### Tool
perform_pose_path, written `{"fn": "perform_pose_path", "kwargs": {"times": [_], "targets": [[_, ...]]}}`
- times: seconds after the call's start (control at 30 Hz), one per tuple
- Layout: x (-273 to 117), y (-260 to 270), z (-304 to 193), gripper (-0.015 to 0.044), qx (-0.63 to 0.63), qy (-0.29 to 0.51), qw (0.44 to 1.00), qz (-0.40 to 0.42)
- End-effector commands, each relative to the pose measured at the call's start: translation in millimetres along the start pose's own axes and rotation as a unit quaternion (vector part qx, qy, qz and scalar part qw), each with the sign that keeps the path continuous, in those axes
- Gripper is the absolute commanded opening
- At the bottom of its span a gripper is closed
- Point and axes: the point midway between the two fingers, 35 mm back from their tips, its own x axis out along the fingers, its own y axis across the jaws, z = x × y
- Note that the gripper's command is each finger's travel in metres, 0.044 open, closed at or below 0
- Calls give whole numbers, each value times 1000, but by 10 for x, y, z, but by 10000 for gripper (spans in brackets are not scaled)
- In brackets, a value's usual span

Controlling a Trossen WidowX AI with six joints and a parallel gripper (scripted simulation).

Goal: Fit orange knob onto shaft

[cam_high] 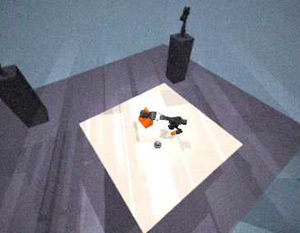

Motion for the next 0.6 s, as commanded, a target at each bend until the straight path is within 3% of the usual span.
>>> {"fn": "perform_pose_path", "kwargs": {"times": [0.0, 0.57], "targets": [[50, -12, -9, 440, -6, -3, 1000, 3], [326, 3, -10, 440, -6, -3, 1000, 3]]}}
